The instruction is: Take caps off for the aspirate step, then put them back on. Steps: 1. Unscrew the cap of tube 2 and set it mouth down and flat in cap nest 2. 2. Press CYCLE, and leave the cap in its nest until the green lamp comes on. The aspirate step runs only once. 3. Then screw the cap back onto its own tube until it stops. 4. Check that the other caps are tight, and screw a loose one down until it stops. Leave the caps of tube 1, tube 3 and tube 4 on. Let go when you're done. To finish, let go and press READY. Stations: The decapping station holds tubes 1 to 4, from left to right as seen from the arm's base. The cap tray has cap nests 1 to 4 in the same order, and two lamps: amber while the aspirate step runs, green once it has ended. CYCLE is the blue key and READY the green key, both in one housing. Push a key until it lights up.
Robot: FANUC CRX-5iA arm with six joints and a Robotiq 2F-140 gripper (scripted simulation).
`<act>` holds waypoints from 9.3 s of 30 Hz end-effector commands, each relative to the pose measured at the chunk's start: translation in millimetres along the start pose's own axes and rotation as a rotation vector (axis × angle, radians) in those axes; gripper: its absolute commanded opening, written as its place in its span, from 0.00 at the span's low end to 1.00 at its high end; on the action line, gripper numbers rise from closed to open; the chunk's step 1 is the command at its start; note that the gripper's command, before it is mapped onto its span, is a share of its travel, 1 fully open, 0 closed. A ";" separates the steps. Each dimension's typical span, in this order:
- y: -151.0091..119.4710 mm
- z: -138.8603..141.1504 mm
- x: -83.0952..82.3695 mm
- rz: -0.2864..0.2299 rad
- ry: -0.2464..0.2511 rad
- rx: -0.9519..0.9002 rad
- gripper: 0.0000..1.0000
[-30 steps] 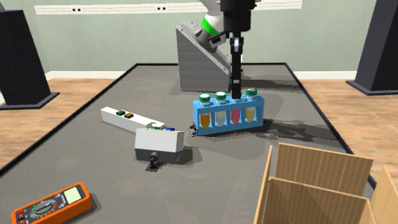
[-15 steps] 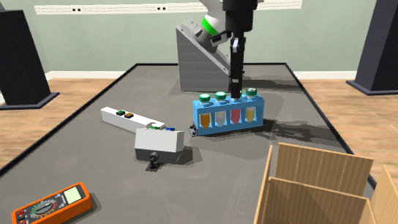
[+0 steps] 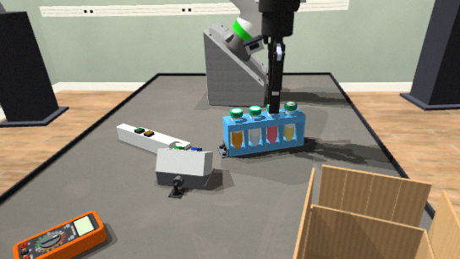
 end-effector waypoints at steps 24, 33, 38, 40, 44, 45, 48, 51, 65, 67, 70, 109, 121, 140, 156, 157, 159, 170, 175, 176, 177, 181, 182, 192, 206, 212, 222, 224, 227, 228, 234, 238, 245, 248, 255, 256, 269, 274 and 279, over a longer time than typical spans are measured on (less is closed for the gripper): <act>1.4 -0.2 -1.0 -0.010 0.009 -0.784 0.41; 1.3 -0.1 -0.9 -0.010 0.009 -0.784 0.41; 1.4 -0.2 -1.0 -0.011 0.007 -0.464 0.41; 1.4 -0.2 -1.0 -0.012 0.007 -0.391 0.41; 1.5 -0.1 -0.9 -0.013 0.006 -0.190 0.41; 1.5 -0.1 -0.9 -0.013 0.006 -0.141 0.41; 1.5 -0.1 -0.9 -0.014 0.005 -0.043 0.41; 1.4 -0.1 -0.9 -0.013 0.003 0.139 0.41; 1.3 -0.2 -1.0 -0.013 0.002 0.263 0.30; 1.3 -0.2 -1.0 -0.013 0.002 0.263 0.30; 1.3 -0.2 -1.0 -0.013 0.002 0.263 0.30; 1.3 -0.2 -1.5 -0.010 0.009 -0.784 0.41; 1.3 -0.2 -1.6 -0.011 0.008 -0.618 0.41; 1.3 -0.2 -1.5 -0.013 0.002 0.263 0.41; 1.5 -0.1 -1.6 -0.013 0.002 0.263 0.30; 1.5 -0.1 -1.6 -0.013 0.002 0.263 0.30; 1.5 -0.1 -1.6 -0.013 0.002 0.263 0.30; 1.4 -0.2 -2.1 -0.012 0.004 -0.037 0.30; 1.4 -0.2 -2.3 -0.012 0.006 -0.287 0.30; 1.4 -0.2 -2.3 -0.012 0.006 -0.337 0.30; 1.4 -0.2 -2.3 -0.011 0.006 -0.387 0.30; 1.4 -0.2 -2.4 -0.011 0.008 -0.587 0.30; 1.4 -0.2 -2.5 -0.011 0.008 -0.637 0.30; 1.4 -0.2 -2.6 -0.010 0.009 -0.784 0.30; 1.4 -0.1 -2.2 -0.010 0.009 -0.784 0.41; 1.4 -0.2 -2.2 -0.012 0.007 -0.433 0.41; 1.5 -0.1 -2.2 -0.014 0.005 0.030 0.41; 1.5 -0.1 -2.2 -0.014 0.004 0.123 0.41; 1.4 -0.2 -2.2 -0.013 0.002 0.263 0.41; 1.4 -0.2 -2.2 -0.013 0.002 0.263 0.41; 1.4 -0.2 -2.2 -0.013 0.002 0.263 0.41; 1.4 -0.2 -2.2 -0.014 0.003 0.262 0.30; 1.4 -0.2 -2.2 -0.013 0.003 0.263 0.30; 1.4 -0.2 -2.2 -0.013 0.003 0.263 0.30; 1.4 -0.2 -2.6 -0.013 0.004 0.063 0.30; 1.3 -0.2 -2.6 -0.012 0.004 0.013 0.30; 1.4 -0.2 -3.1 -0.011 0.008 -0.587 0.30; 1.4 -0.2 -3.2 -0.010 0.009 -0.784 0.30; 1.4 -0.2 -3.4 -0.010 0.009 -0.784 0.30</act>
Point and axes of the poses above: the point where the finger pads meet when closed, its own x axis out along the fingers, its own z axis across the jaws, y = z × x, the point moved 7 cm from there along -x, back along the fingers, and after that the axes turned 5 degrees about x, right-handed, at the moved point
